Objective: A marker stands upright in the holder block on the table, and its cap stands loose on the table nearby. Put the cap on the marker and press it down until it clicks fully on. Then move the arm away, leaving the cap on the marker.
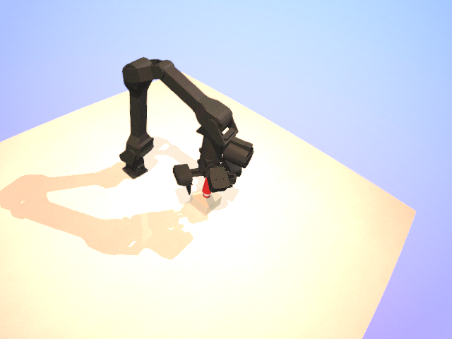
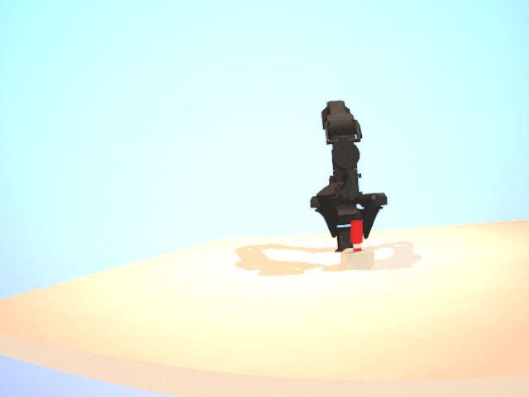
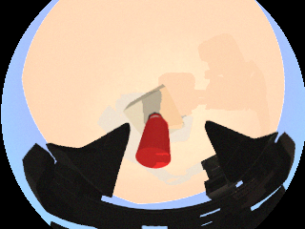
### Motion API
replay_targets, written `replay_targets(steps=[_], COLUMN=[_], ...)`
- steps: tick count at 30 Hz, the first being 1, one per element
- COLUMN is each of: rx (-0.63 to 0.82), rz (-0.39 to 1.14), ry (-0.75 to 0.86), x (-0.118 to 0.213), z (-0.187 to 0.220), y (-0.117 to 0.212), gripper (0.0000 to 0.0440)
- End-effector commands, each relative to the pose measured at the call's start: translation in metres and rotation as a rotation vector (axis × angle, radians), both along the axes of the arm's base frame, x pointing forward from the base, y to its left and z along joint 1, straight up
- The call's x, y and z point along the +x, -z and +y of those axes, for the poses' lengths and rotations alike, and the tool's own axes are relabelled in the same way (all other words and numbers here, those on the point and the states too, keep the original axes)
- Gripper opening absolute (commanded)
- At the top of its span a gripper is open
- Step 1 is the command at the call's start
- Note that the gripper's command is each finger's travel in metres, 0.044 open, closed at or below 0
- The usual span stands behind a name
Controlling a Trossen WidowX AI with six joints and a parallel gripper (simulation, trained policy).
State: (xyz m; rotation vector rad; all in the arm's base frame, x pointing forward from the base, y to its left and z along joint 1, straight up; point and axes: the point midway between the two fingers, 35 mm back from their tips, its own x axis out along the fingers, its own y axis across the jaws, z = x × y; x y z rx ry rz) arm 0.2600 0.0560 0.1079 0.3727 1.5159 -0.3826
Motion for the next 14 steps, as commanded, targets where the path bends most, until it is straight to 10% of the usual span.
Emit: replay_targets(steps=[1, 14], rx=[0.011, 0.032], rz=[-0.025, -0.062], ry=[-0.006, -0.027], x=[0.003, -0.002], z=[0.002, 0.002], y=[-0.014, -0.044], gripper=[0.044, 0.044])
